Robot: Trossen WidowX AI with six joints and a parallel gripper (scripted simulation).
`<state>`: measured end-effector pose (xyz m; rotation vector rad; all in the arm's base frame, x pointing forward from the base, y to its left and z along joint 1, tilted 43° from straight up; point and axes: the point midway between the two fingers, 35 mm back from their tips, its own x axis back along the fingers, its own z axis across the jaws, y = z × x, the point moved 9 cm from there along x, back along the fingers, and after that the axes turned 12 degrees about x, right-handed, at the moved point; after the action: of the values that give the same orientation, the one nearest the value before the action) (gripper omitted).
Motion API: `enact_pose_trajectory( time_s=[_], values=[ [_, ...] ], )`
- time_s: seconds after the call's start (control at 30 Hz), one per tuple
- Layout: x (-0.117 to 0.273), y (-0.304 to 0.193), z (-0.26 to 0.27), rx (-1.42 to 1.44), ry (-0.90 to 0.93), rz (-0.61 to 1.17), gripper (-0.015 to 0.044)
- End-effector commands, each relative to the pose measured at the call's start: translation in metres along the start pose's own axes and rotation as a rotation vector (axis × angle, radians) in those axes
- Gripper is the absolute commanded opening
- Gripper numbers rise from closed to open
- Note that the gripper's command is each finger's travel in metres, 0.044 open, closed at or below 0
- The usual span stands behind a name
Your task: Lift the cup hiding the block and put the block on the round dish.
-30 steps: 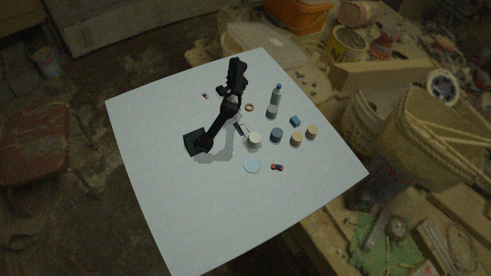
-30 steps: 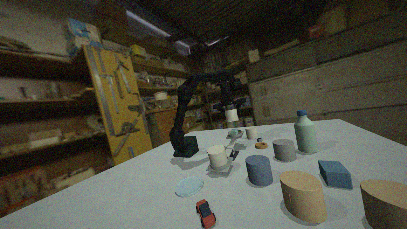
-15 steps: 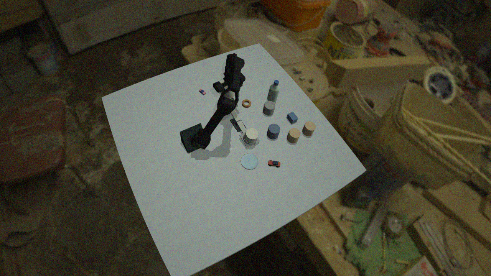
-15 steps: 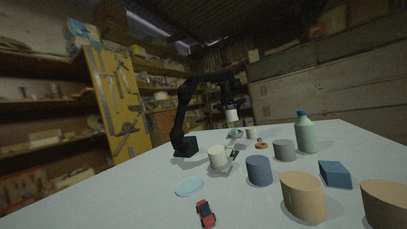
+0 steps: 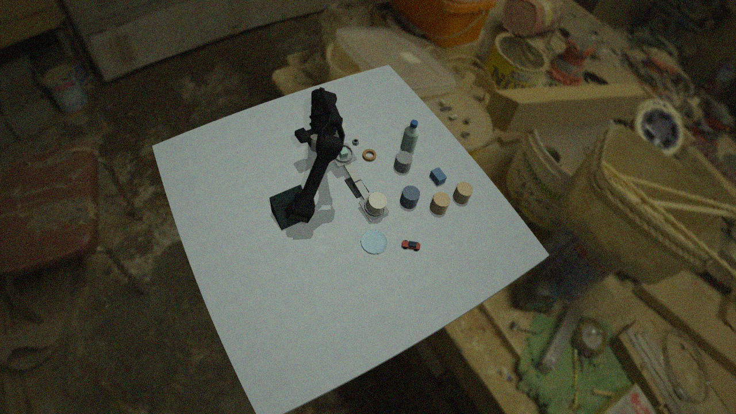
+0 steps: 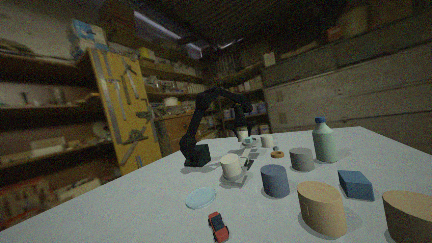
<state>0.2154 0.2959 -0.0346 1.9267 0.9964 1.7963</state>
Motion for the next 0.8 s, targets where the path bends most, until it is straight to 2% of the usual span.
enact_pose_trajectory(
  time_s=[0.0, 0.27, 0.53, 0.77],
  values=[
    [-0.002, -0.004, -0.002, -0.023, 0.011, 0.016, 0.0],
    [-0.005, -0.004, -0.002, -0.023, 0.011, 0.016, 0.0],
    [-0.038, -0.004, -0.001, -0.023, 0.012, 0.015, 0.0],
    [-0.046, -0.004, -0.001, -0.023, 0.012, 0.014, 0.0]
  ],
)
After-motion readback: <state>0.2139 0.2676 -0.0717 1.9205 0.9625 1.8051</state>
